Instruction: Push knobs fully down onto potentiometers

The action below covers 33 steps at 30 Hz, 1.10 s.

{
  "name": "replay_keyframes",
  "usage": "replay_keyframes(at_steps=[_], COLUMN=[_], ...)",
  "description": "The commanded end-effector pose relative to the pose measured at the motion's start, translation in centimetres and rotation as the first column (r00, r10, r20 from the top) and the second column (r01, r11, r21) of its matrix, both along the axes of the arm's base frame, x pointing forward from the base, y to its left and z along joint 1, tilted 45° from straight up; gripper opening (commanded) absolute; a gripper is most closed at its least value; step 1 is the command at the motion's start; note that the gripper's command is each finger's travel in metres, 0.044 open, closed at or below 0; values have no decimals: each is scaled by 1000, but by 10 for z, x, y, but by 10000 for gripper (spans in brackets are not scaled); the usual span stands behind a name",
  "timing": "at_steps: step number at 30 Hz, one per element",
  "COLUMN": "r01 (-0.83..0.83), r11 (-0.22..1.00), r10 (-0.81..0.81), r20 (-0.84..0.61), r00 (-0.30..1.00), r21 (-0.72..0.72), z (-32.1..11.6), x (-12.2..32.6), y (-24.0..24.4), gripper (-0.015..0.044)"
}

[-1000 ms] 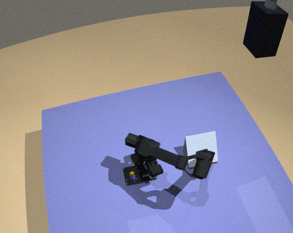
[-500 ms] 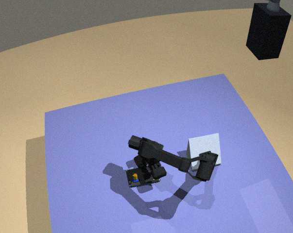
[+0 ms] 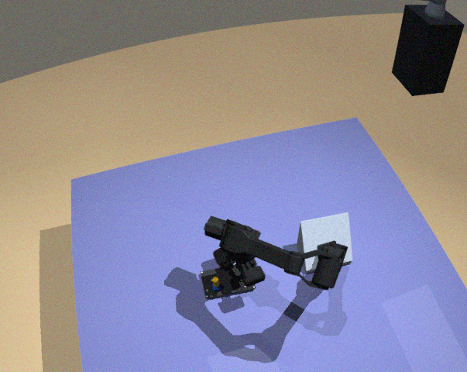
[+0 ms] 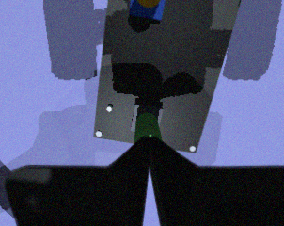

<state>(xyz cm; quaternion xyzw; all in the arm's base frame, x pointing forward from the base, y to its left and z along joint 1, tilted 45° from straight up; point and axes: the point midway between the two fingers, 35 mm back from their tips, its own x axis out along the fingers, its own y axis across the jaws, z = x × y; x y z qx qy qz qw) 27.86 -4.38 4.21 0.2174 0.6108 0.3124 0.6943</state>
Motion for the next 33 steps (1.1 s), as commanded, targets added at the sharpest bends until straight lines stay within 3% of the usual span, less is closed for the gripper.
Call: replay_keyframes(at_steps=[1,19,27,33], r01=[1,1,4,68], r11=[1000,1000,1000,996], r10=[-1,-1,-4,-70], r20=[2,1,-3,-43], r00=[1000,1000,1000,997], r21=[4,3,8,-51], z=[0,12,9,19], x=[1,0,0,11], y=[2,-11,-7,-11], gripper=[0,0,210,53])
